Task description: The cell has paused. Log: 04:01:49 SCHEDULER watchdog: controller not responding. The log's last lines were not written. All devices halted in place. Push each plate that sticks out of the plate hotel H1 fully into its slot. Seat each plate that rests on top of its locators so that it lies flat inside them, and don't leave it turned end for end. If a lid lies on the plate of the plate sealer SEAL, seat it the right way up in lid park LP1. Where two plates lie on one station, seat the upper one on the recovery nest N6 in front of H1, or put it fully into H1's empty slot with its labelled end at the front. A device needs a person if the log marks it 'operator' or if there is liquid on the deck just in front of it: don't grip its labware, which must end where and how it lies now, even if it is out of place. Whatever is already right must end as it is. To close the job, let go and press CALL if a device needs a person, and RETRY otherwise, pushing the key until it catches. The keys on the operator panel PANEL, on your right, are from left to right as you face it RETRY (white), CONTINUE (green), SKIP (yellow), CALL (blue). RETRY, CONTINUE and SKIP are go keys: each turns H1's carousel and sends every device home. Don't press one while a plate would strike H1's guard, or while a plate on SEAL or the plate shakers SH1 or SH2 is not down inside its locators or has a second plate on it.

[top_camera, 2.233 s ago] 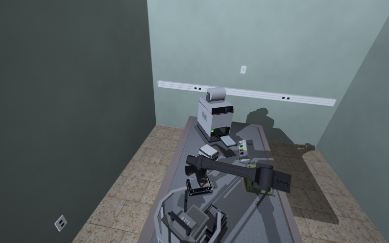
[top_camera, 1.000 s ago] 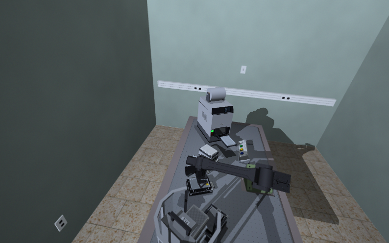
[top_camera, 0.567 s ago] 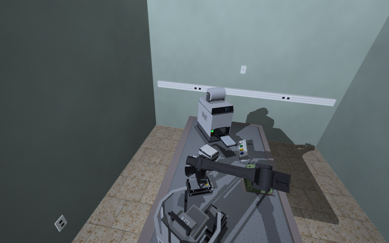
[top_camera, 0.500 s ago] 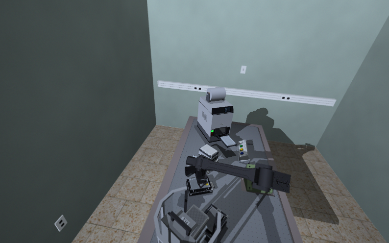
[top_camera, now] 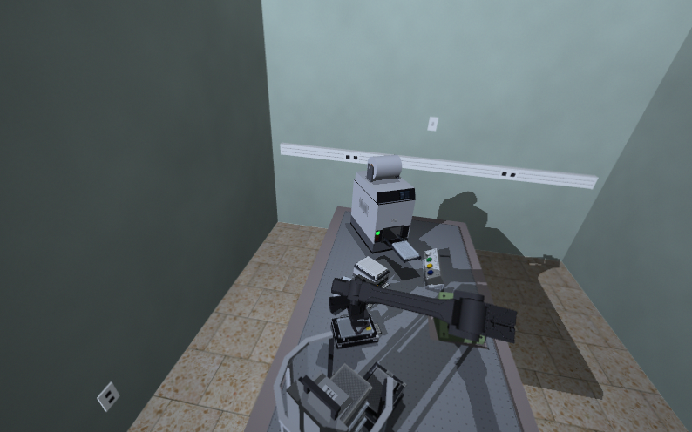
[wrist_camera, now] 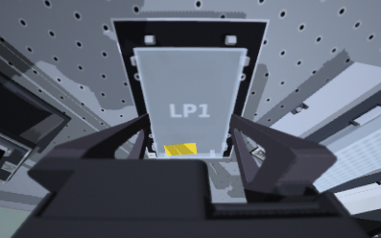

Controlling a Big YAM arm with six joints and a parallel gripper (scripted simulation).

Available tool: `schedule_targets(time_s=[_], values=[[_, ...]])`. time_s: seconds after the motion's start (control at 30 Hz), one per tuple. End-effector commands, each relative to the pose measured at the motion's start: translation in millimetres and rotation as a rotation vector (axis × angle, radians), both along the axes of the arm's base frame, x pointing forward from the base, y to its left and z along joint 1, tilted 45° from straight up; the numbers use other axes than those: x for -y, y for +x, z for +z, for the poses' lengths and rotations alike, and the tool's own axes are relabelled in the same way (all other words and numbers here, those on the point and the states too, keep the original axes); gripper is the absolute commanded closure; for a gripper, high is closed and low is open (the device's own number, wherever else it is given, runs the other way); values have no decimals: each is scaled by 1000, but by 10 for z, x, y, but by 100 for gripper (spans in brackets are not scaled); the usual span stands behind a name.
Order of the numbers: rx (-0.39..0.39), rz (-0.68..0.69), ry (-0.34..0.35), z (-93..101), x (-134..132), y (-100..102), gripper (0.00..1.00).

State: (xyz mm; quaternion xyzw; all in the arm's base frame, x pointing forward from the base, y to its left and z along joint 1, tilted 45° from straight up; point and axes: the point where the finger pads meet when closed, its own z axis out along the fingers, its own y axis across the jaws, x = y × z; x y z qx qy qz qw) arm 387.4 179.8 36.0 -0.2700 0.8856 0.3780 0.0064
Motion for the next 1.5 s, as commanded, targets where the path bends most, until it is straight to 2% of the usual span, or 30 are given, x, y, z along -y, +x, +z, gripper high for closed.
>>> schedule_targets(time_s=[0.0,1.47], values=[[-24,15,-2,-92,-111,-73,18],[-28,15,-2,-129,-145,-91,18]])
